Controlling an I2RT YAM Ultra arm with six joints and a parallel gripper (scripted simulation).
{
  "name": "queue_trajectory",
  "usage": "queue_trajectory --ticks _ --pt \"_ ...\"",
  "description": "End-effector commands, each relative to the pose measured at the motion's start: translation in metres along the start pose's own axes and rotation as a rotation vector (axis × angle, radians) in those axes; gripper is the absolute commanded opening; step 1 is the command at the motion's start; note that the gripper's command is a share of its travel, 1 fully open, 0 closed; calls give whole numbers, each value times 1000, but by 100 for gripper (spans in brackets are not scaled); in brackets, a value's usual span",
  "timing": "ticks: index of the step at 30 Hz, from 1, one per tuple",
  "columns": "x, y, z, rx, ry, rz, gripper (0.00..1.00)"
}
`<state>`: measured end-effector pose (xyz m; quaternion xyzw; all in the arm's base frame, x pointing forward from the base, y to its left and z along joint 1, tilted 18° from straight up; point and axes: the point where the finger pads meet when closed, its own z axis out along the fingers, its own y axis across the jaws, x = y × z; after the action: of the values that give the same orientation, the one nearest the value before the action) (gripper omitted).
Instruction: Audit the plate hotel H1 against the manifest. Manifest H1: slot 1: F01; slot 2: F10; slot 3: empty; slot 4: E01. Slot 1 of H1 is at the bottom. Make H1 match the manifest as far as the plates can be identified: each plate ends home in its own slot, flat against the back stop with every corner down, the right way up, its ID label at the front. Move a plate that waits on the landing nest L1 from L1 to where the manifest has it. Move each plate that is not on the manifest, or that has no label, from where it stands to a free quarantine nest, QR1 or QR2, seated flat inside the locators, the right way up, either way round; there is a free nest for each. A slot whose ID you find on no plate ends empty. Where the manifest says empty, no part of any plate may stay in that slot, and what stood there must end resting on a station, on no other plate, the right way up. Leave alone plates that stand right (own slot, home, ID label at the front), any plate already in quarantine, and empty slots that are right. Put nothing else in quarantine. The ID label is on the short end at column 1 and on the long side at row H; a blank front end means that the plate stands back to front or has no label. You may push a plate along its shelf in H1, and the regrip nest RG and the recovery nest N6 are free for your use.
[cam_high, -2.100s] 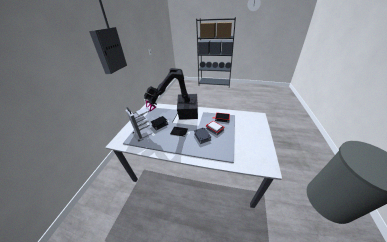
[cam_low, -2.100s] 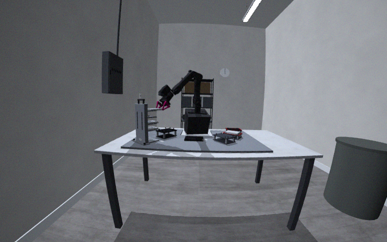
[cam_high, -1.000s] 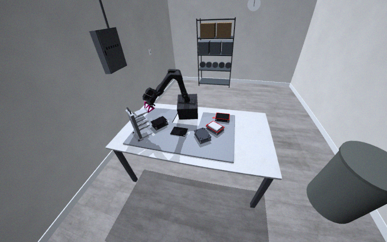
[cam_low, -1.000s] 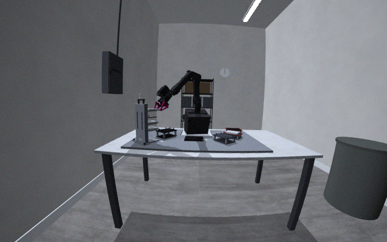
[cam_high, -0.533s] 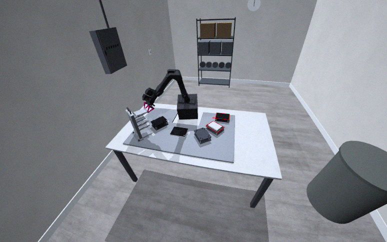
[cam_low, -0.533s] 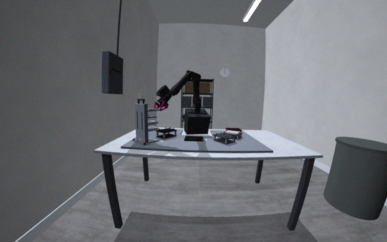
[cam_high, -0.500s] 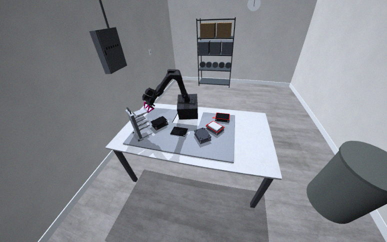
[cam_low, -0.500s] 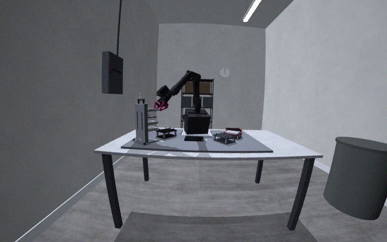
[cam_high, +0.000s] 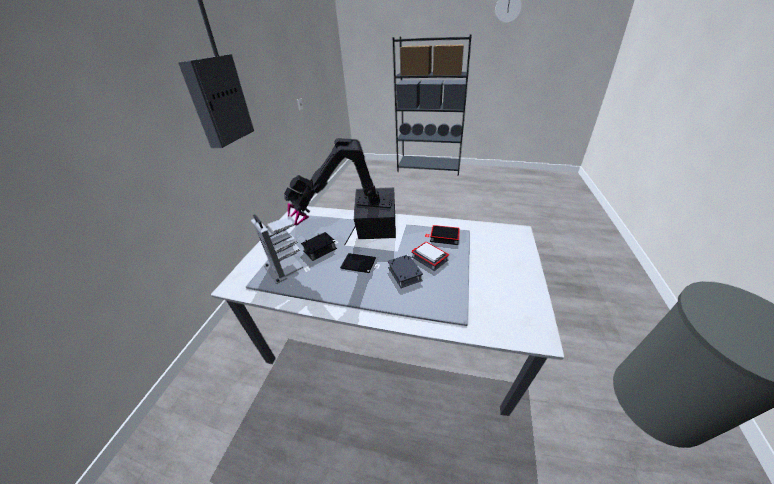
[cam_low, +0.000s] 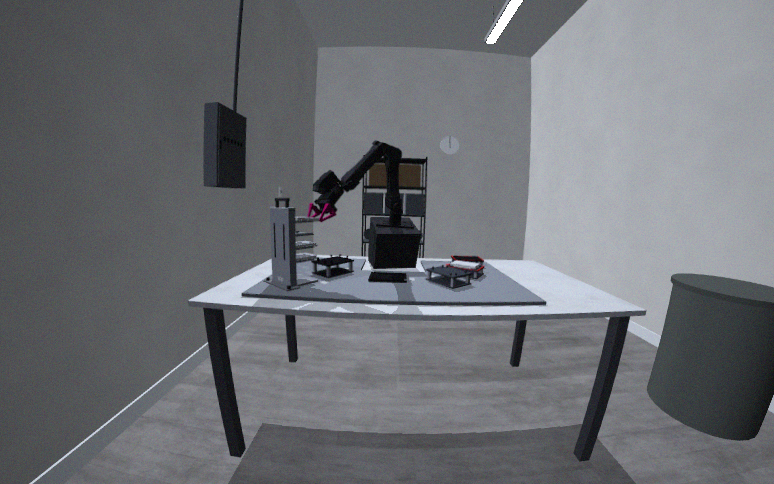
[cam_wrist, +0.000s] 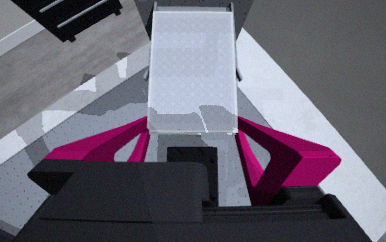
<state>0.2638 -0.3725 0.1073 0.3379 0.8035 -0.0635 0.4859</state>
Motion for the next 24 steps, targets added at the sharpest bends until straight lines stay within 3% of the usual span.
queue_trajectory --ticks 1,6,7,24 --pt "-1 -1 -1 5 3 3 86" --pt "-1 -1 -1 5 3 3 86" --pt "0 -1 0 5 3 3 100" --pt "0 -1 0 5 3 3 100"
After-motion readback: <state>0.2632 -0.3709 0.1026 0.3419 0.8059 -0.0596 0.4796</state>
